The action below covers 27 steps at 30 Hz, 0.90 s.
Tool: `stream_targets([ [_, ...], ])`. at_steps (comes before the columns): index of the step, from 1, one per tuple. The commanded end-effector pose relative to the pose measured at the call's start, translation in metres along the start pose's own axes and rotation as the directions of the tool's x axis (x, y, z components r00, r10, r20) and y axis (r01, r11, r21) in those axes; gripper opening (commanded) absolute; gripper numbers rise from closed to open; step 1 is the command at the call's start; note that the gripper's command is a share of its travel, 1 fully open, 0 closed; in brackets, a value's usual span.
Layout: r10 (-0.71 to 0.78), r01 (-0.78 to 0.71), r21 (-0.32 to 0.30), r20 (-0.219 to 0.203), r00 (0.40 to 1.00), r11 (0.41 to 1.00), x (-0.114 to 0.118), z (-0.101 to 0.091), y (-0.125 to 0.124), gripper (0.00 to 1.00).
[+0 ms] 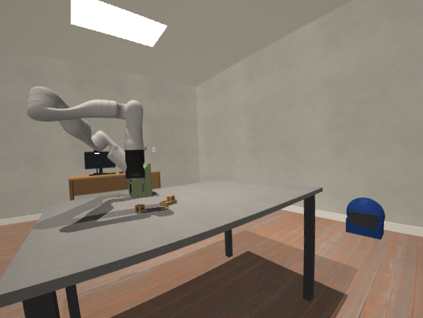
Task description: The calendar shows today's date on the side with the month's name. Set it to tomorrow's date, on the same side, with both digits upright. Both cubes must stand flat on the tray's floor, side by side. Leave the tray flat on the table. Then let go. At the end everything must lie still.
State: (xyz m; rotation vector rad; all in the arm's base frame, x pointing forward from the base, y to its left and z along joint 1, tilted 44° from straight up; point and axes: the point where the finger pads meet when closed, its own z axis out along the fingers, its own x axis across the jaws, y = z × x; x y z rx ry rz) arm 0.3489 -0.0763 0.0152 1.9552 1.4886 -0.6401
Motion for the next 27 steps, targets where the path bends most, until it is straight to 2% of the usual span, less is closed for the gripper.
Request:
stream_targets([
  [1, 0.037, -0.037, -0.004, -0.002, 0.999, 0.999, 0.000, -0.002, 0.002, 1.00],
  [7, 0.209, -0.209, -0.004, -0.004, 0.978, 0.978, 0.003, -0.003, 0.005, 1.00],
  [15, 0.391, -0.391, -0.003, -0.008, 0.921, 0.921, 0.005, -0.004, 0.009, 1.00],
  [17, 0.391, -0.391, -0.003, -0.008, 0.921, 0.921, 0.005, -0.004, 0.009, 1.00],
  [27, 0.537, -0.537, -0.001, -0.010, 0.844, 0.844, 0.007, -0.005, 0.014, 1.00],
])
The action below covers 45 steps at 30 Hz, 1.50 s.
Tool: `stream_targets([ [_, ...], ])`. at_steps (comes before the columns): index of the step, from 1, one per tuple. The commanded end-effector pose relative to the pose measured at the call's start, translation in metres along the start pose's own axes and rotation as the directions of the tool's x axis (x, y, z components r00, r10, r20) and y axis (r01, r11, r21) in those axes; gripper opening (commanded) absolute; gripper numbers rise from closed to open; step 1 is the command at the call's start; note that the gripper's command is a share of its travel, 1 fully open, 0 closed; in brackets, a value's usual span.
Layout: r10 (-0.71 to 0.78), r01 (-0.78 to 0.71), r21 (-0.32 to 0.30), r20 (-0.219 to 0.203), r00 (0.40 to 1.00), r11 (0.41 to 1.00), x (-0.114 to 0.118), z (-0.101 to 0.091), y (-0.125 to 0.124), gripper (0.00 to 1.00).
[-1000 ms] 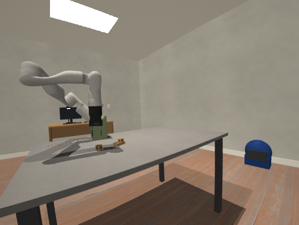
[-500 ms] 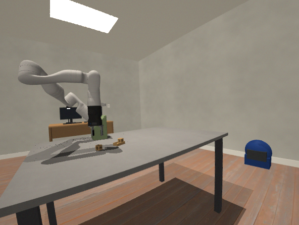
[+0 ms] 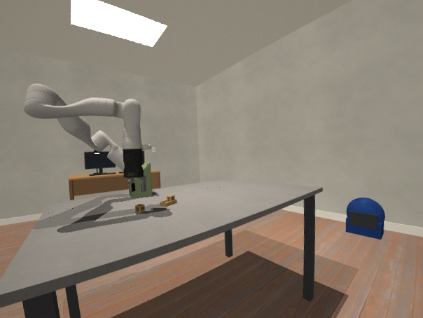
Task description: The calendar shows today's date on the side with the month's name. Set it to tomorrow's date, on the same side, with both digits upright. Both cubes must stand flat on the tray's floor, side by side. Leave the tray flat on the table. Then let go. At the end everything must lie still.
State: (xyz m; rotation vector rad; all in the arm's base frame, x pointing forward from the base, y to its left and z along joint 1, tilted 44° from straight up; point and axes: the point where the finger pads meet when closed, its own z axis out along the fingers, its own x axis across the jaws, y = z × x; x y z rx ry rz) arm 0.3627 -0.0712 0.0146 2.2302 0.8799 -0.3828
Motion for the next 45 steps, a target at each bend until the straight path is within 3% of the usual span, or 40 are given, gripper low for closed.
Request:
stream_targets([
  [1, 0.027, -0.027, -0.002, -0.003, 1.000, 1.000, 0.0011, -0.0015, 0.0016, 1.00],
  [29, 0.129, -0.129, -0.001, -0.005, 0.992, 0.992, 0.0037, -0.0022, 0.0037, 1.00],
  [30, 0.129, -0.129, -0.001, -0.005, 0.992, 0.992, 0.0037, -0.0022, 0.0037, 0.87],
  [45, 0.129, -0.129, -0.001, -0.005, 0.992, 0.992, 0.0037, -0.0022, 0.0037, 0.87],
])
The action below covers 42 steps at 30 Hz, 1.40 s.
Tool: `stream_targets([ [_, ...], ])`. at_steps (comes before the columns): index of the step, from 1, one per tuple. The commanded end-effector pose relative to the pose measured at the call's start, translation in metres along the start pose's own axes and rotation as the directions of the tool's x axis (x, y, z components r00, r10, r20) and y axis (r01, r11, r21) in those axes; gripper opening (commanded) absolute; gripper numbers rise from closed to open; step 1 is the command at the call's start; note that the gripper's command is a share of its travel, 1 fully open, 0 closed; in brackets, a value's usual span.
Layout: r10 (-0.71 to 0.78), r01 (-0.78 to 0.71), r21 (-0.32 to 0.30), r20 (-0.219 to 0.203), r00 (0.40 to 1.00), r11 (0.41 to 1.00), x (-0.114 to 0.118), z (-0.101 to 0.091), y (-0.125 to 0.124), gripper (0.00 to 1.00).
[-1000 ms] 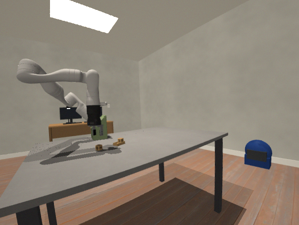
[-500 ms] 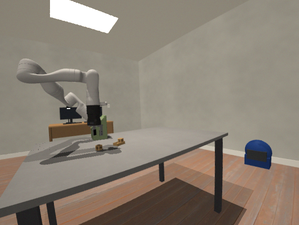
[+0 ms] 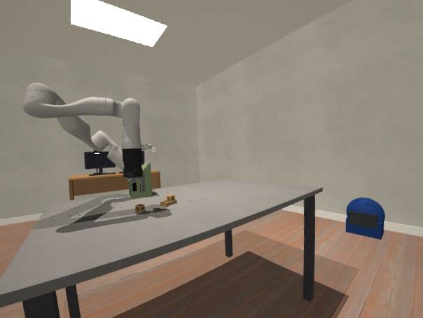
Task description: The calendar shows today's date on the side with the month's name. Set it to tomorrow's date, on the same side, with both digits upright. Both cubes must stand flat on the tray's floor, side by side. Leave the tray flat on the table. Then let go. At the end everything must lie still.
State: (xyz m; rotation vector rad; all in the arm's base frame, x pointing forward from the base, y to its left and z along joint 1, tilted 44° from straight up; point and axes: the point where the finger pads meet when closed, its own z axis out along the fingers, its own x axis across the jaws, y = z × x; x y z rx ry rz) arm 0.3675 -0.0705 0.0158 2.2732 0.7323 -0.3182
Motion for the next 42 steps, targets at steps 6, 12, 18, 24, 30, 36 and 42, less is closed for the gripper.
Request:
stream_targets([
  [6, 0.000, 0.000, -0.001, -0.002, 1.000, 1.000, 0.000, -0.001, 0.000, 0.87],
  [12, 0.000, 0.000, -0.001, -0.002, 1.000, 1.000, 0.000, -0.001, 0.000, 0.87],
  [18, 0.000, 0.000, -0.001, -0.002, 1.000, 1.000, 0.000, -0.001, 0.000, 0.87],
  [24, 0.000, 0.000, -0.001, -0.002, 1.000, 1.000, 0.000, 0.000, 0.000, 0.87],
  [30, 0.000, 0.000, -0.001, -0.002, 1.000, 1.000, 0.000, 0.001, 0.000, 0.87],
  [36, 0.000, 0.000, -0.001, -0.002, 1.000, 1.000, 0.000, 0.006, 0.000, 0.87],
  [42, 0.000, 0.000, -0.001, -0.002, 1.000, 1.000, 0.000, 0.013, 0.000, 0.87],
])
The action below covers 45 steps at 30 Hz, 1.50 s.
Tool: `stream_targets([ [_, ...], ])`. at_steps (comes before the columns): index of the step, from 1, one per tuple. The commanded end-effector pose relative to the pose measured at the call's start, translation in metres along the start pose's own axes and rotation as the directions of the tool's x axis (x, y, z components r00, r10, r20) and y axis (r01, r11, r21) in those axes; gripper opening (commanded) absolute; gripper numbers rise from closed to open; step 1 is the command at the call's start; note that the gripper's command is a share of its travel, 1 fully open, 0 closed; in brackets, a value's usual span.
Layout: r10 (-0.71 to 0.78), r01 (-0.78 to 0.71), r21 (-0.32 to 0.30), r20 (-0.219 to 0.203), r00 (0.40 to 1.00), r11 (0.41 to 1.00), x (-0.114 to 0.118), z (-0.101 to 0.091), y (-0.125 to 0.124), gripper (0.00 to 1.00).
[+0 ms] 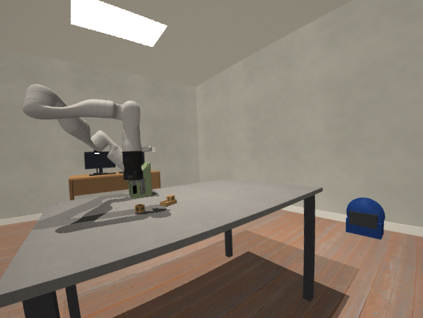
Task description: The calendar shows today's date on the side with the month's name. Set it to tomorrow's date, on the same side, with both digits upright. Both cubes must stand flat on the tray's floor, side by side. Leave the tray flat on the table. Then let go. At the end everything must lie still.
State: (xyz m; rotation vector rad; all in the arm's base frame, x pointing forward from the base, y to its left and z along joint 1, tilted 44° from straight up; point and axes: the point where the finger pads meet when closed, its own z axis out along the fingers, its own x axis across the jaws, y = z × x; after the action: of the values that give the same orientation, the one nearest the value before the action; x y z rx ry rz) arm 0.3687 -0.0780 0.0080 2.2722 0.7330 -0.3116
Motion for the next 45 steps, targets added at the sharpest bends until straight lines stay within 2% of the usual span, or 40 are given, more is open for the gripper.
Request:
stream_targets([
  [1, -0.001, 0.001, 0.002, 0.002, 1.000, 1.000, -0.001, 0.004, -0.001, 0.87],
  [20, -0.001, 0.001, 0.002, 0.002, 1.000, 1.000, -0.001, 0.030, -0.001, 0.87],
  [45, -0.001, 0.001, 0.002, 0.002, 1.000, 1.000, -0.001, 0.041, -0.002, 0.87],
])
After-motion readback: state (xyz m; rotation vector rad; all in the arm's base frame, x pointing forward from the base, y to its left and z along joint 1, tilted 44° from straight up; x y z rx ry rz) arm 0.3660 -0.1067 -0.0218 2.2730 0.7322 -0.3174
